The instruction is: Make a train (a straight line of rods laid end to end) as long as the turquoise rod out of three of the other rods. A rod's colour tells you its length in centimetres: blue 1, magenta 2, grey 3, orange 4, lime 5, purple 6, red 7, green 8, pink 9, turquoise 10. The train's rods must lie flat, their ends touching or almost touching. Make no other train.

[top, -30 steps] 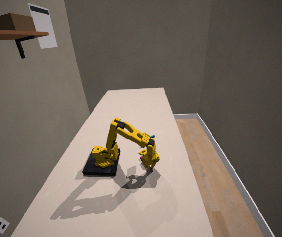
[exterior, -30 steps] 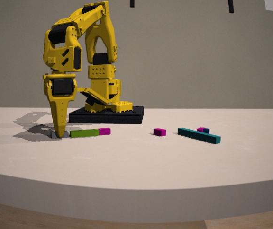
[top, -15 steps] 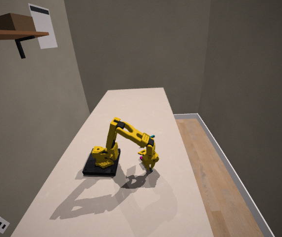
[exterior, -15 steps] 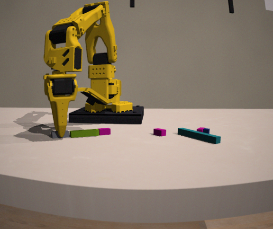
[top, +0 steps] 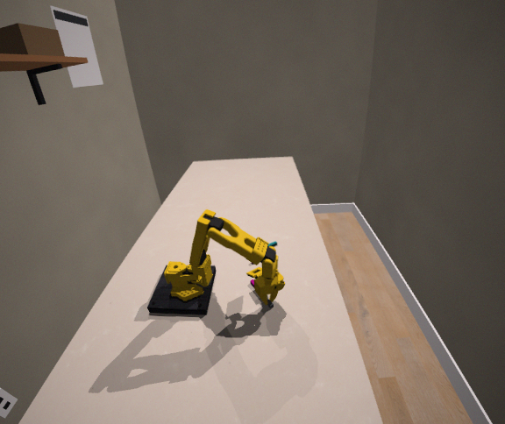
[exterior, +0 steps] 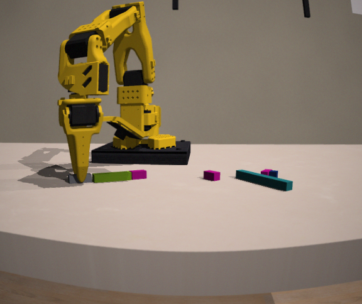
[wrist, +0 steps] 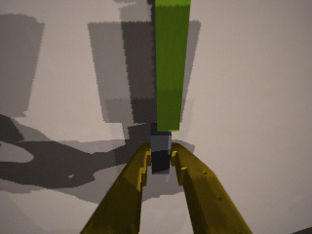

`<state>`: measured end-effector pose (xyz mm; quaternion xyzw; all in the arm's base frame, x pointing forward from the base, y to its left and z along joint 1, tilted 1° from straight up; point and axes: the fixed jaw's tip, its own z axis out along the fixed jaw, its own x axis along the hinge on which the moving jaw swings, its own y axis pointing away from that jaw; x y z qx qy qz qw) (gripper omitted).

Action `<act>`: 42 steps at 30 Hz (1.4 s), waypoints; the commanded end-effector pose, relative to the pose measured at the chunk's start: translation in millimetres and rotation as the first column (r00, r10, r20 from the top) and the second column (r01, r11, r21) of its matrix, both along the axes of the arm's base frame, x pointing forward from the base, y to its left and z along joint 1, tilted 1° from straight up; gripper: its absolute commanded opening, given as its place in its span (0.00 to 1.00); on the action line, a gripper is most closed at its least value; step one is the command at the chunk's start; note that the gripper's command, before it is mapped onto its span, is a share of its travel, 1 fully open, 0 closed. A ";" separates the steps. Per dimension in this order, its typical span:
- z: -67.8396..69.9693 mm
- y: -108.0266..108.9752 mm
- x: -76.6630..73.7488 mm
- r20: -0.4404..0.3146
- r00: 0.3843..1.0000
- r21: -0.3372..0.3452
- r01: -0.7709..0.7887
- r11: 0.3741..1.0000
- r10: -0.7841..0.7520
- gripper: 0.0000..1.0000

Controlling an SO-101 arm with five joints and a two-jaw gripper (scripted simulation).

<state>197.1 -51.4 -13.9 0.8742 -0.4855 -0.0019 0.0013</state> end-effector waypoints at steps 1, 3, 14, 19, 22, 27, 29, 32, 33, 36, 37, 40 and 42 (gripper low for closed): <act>-0.7 2.8 -2.1 -0.006 1.000 0.003 0.000 1.000 0.000 0.00; -0.7 2.8 -2.1 -0.006 1.000 0.003 0.000 1.000 0.000 0.00; -0.7 3.4 -1.7 -0.006 1.000 0.003 0.000 1.000 0.000 0.00; -0.7 3.6 -1.6 -0.006 1.000 0.003 0.000 1.000 0.000 0.00; -0.7 3.7 -1.5 -0.006 1.000 0.003 0.000 1.000 0.000 0.00; -0.7 3.8 -1.5 -0.006 1.000 0.003 0.000 1.000 0.000 0.00; -0.7 3.9 -1.5 -0.006 1.000 0.003 0.000 1.000 0.000 0.00; 1.0 5.6 0.7 0.003 1.000 0.001 -0.011 1.000 0.011 0.00; 1.0 5.6 0.7 0.003 1.000 0.001 -0.011 1.000 0.011 0.00; 1.0 5.6 0.7 0.003 1.000 0.001 -0.011 1.000 0.011 0.00; 1.0 5.6 0.7 0.003 1.000 0.001 -0.011 1.000 0.011 0.00; 1.0 5.6 0.7 0.003 1.000 0.001 -0.011 1.000 0.011 0.00; 1.0 5.6 0.7 0.003 1.000 0.001 -0.011 1.000 0.011 0.00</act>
